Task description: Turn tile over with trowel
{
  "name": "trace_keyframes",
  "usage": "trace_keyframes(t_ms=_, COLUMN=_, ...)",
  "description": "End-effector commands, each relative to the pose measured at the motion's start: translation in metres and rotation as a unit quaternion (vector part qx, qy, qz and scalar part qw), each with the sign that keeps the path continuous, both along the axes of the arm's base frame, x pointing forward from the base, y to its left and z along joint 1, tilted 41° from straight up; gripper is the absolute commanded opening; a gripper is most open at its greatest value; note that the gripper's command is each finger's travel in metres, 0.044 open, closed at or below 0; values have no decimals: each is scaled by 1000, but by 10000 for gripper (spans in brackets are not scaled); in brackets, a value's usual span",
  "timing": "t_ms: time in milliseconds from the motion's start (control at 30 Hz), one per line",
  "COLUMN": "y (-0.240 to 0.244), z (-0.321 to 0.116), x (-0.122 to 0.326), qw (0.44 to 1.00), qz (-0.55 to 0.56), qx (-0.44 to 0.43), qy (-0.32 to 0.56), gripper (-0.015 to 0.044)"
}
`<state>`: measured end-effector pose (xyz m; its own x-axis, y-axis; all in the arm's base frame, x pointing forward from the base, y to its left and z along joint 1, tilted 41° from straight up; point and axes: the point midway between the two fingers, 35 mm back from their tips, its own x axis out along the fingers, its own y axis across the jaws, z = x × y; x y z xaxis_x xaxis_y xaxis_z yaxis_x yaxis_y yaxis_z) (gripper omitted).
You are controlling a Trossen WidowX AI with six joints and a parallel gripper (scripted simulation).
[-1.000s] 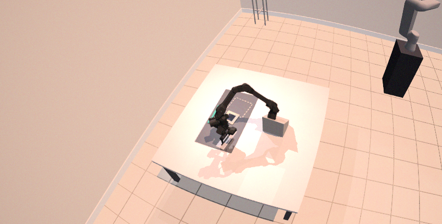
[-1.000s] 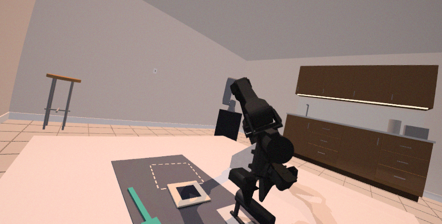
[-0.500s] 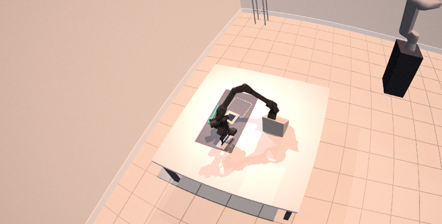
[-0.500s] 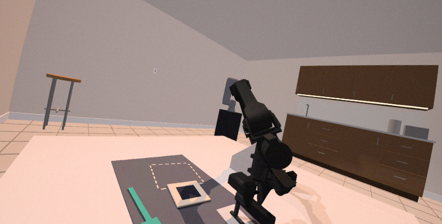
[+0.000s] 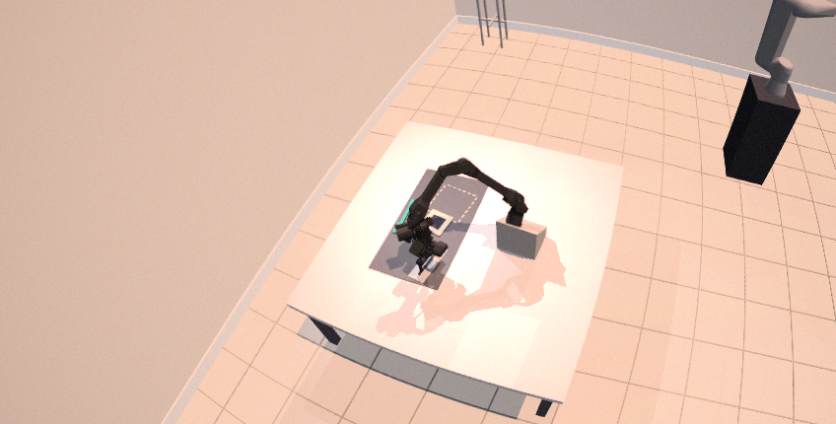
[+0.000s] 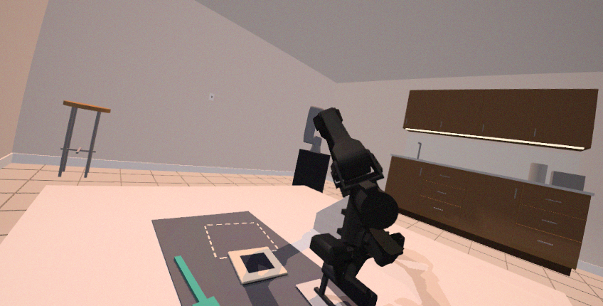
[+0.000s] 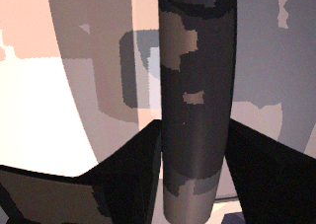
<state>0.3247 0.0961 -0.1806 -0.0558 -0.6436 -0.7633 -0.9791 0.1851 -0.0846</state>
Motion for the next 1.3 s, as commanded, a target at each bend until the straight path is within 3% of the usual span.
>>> trace_keyframes(t_ms=0, y=0, z=-1, x=-3, qw=1000, qz=-1, qx=1, qy=6, gripper=130)
trace_keyframes(t_ms=633, y=0, z=-1, x=-3, qw=974, qz=-177, qx=-13, qy=-142, gripper=130)
trace_keyframes(t_ms=1267, y=0, z=-1, x=-3, qw=871, qz=-379, qx=-29, qy=-312, gripper=130)
